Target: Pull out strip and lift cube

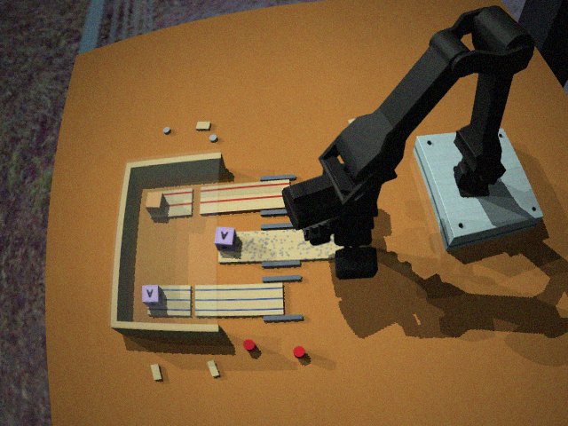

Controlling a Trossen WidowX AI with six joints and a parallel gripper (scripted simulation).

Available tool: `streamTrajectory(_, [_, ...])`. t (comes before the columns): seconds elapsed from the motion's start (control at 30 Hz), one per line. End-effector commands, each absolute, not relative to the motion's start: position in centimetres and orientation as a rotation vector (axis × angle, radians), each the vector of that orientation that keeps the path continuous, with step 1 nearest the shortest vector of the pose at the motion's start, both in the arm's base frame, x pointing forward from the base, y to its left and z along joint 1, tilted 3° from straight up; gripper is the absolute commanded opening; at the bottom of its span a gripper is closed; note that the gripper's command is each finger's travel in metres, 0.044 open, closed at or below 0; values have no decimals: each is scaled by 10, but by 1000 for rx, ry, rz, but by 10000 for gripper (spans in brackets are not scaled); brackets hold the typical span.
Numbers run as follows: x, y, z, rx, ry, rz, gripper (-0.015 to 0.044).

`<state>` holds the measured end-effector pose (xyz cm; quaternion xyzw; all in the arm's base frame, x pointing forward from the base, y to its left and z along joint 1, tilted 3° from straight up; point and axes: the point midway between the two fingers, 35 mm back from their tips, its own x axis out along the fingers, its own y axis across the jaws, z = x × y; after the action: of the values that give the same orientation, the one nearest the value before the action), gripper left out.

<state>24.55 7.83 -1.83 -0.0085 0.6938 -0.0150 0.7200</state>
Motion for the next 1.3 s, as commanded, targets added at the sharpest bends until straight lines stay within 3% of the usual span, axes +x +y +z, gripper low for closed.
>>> streamTrajectory(0.0, [230, 76, -25, -22, 1570, -40, 0])
streamTrajectory(1.27, [197, 76, -25, -22, 1573, -40, 0])
